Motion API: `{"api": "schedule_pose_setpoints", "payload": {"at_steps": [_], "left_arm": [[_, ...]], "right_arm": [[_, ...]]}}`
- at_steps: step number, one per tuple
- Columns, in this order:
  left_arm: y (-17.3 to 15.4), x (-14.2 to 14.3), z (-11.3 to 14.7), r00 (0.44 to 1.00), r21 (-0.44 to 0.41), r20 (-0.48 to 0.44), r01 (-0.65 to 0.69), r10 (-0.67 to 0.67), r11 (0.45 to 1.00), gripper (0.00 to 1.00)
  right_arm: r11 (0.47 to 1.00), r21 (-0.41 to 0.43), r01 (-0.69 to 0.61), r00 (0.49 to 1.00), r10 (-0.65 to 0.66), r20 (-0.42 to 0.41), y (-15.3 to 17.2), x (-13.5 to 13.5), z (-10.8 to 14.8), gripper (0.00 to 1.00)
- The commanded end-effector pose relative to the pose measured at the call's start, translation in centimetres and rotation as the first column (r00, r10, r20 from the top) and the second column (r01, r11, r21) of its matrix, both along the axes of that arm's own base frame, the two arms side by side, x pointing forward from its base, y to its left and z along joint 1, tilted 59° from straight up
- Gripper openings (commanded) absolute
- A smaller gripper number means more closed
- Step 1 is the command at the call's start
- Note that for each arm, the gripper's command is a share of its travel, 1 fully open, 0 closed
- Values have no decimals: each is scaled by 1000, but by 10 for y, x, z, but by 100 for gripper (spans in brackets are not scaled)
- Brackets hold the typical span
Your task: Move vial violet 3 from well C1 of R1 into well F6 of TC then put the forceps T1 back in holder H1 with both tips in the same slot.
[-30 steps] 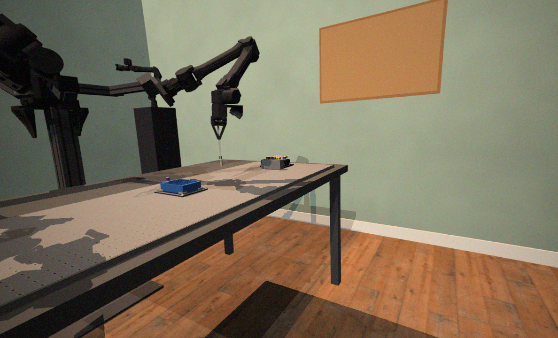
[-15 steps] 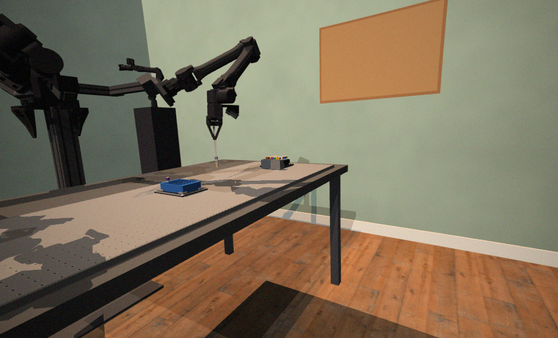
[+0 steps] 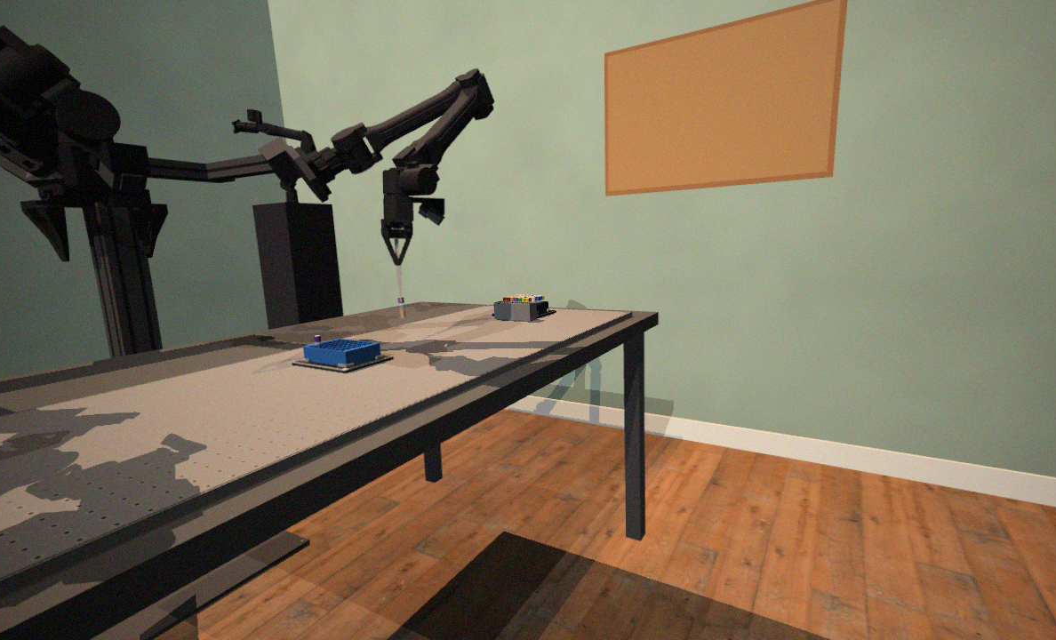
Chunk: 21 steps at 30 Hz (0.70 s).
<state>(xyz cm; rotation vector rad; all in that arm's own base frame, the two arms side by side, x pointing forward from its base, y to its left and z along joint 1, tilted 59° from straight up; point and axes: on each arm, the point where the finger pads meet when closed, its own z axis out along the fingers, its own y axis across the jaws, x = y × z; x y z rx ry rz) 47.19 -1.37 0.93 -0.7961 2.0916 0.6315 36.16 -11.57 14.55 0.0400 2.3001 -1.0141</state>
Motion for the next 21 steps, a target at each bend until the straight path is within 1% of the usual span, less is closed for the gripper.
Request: {"api": "schedule_pose_setpoints", "payload": {"at_steps": [1,11,17,18,21], "left_arm": [[-11,4,-6,1000,-6,14,5,-5,1000,9],[-24,4,-19,1000,-5,10,11,-11,1000,9],[-23,3,-25,1000,-2,1,1,-1,1000,9],[-29,3,-26,1000,-1,1,10,-10,1000,9],[-32,3,-30,1000,-2,0,11,-11,1000,9]], "right_arm": [[1000,5,5,999,-5,47,2,7,13,100],[1000,5,5,999,-5,47,2,7,13,100],[1000,5,5,999,-5,47,2,7,13,100],[1000,5,5,999,-5,47,2,7,13,100],[1000,5,5,999,-5,47,2,7,13,100]]}}
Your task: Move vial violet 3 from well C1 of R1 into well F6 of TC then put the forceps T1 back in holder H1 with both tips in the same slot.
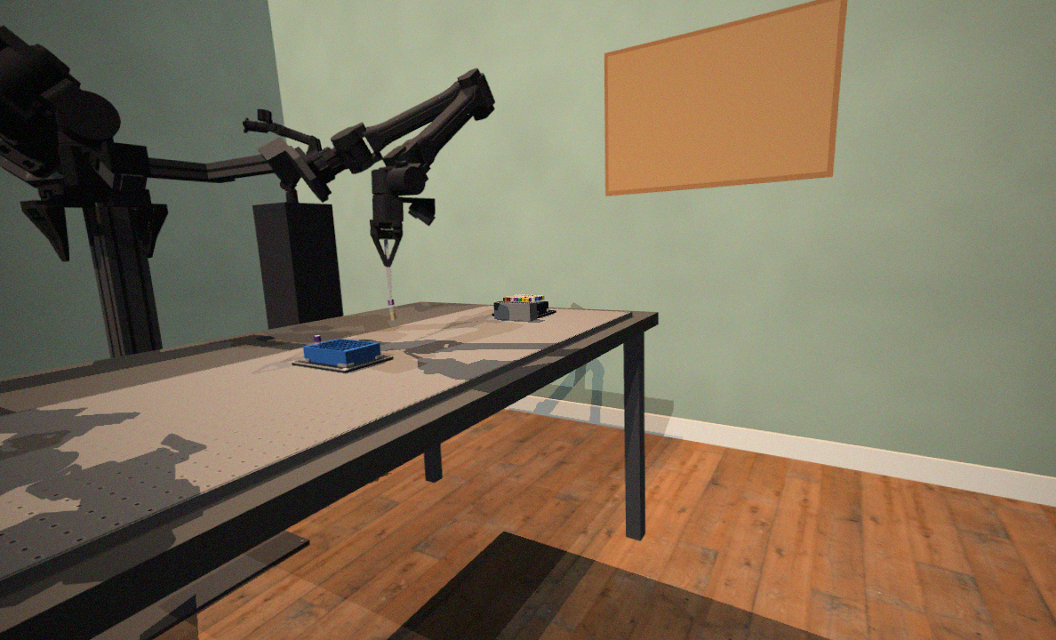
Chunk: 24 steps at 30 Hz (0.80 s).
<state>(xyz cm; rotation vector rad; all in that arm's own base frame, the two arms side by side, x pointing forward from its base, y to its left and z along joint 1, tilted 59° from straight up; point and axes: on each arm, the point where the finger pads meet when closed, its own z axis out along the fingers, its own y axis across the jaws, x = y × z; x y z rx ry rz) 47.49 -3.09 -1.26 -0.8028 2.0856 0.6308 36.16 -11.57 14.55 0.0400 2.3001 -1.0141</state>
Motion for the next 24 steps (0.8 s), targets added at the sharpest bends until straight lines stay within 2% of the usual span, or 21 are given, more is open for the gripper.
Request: {"api": "schedule_pose_setpoints", "payload": {"at_steps": [1,24], "left_arm": [[-16,0,-10,1000,-1,-6,16,-16,1000,9],[-36,2,-37,1000,1,-8,11,-11,1000,9]], "right_arm": [[1000,5,5,999,-5,47,2,7,13,100],[1000,5,5,999,-5,47,2,7,13,100]]}}
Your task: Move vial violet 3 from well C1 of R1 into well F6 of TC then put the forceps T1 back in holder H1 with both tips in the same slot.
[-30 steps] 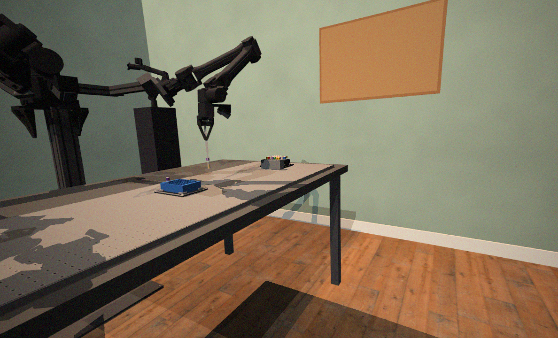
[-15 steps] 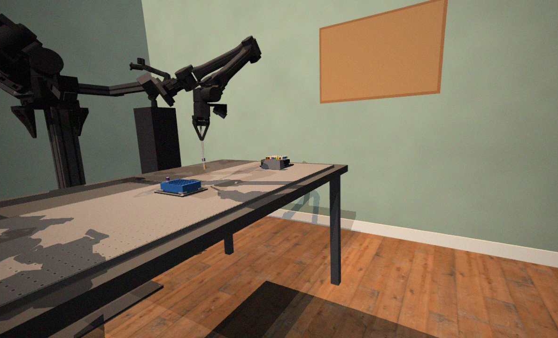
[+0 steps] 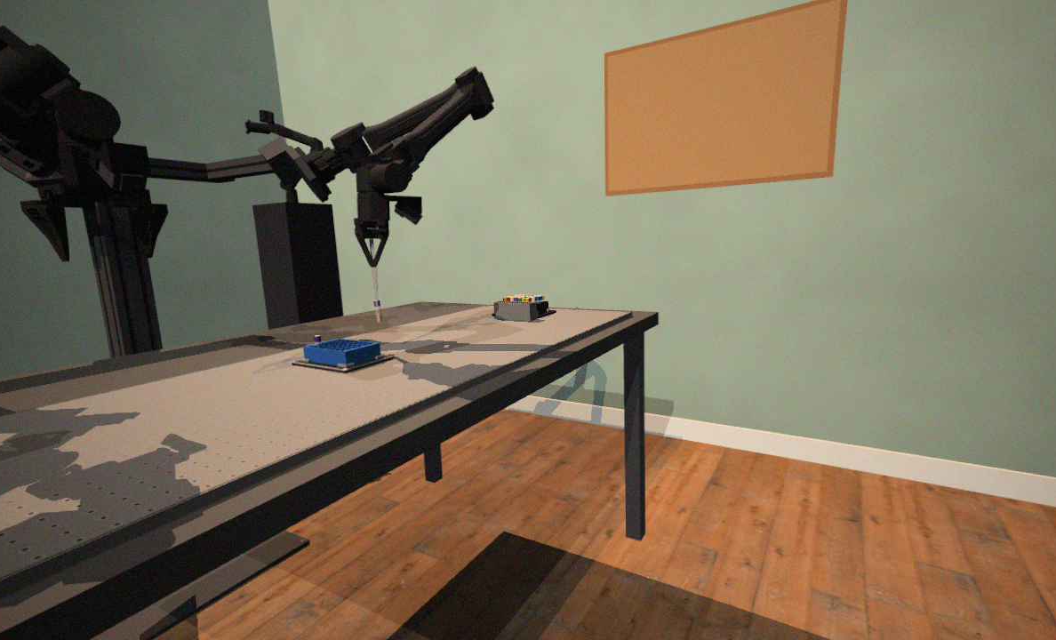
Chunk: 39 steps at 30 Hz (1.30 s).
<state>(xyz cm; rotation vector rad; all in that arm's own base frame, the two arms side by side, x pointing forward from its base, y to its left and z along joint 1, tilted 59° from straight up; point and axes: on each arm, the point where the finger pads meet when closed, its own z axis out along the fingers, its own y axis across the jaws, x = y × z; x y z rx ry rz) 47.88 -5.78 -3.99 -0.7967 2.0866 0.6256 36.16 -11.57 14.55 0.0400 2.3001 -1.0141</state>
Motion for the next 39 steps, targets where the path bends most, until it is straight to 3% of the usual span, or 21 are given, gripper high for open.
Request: {"api": "schedule_pose_setpoints", "payload": {"at_steps": [1,32,39], "left_arm": [[-9,-2,-11,1000,2,-10,2,-2,1000,9],[-42,1,-46,1000,3,-9,10,-10,1000,9],[-54,-3,-63,999,-24,-40,18,-19,1000,9]], "right_arm": [[1000,5,5,999,-5,47,2,7,13,100],[1000,5,5,999,-5,47,2,7,13,100],[1000,5,5,999,-5,47,2,7,13,100]]}}
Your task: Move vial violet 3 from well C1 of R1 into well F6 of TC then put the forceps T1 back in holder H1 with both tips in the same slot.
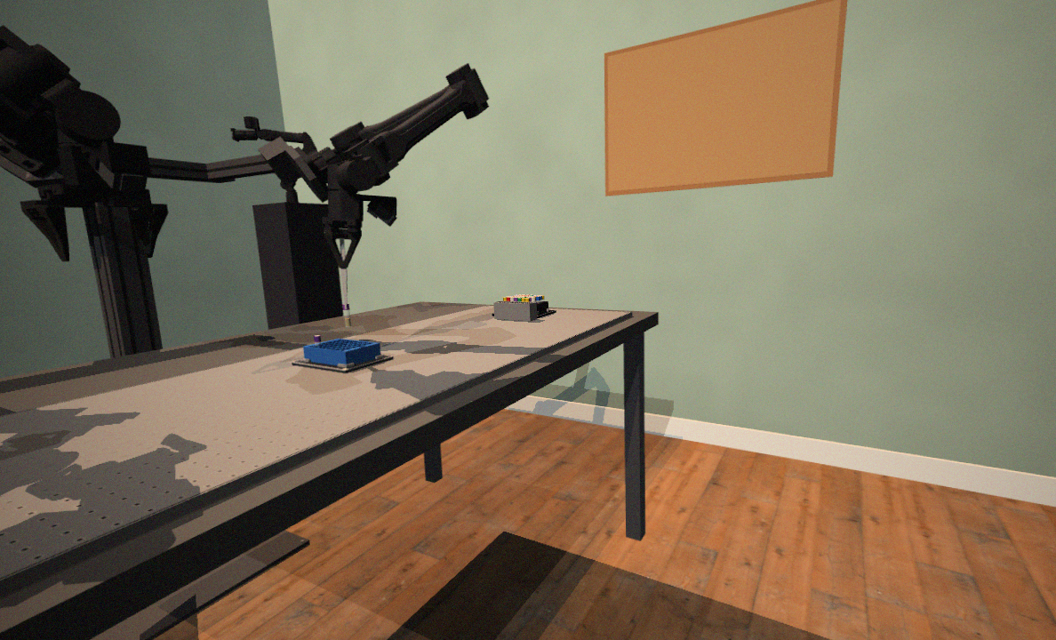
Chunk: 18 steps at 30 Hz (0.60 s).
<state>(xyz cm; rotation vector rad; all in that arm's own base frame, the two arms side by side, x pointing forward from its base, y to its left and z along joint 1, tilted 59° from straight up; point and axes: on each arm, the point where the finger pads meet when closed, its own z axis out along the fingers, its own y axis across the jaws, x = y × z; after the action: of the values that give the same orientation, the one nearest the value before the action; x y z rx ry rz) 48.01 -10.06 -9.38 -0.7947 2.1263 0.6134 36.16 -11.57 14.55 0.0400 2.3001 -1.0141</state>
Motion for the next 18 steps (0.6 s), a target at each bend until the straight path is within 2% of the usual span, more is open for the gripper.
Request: {"api": "schedule_pose_setpoints", "payload": {"at_steps": [1,3,7,9,12,18], "left_arm": [[3,-1,-9,1000,12,-3,-22,23,1000,9],[-11,3,-8,999,6,35,-4,4,1000,9],[-22,4,-15,999,-7,43,6,-6,1000,9],[-20,0,-17,1000,14,19,4,-5,1000,9],[7,-7,-18,999,50,-6,-38,38,998,9],[1,3,-14,999,33,32,-31,30,999,9]], "right_arm": [[1000,5,5,999,-5,47,2,7,13,100],[1000,5,5,999,-5,47,2,7,13,100],[1000,5,5,999,-5,47,2,7,13,100],[1000,5,5,999,-5,47,2,7,13,100],[1000,5,5,999,-5,47,2,7,13,100],[1000,5,5,999,-5,47,2,7,13,100]]}}
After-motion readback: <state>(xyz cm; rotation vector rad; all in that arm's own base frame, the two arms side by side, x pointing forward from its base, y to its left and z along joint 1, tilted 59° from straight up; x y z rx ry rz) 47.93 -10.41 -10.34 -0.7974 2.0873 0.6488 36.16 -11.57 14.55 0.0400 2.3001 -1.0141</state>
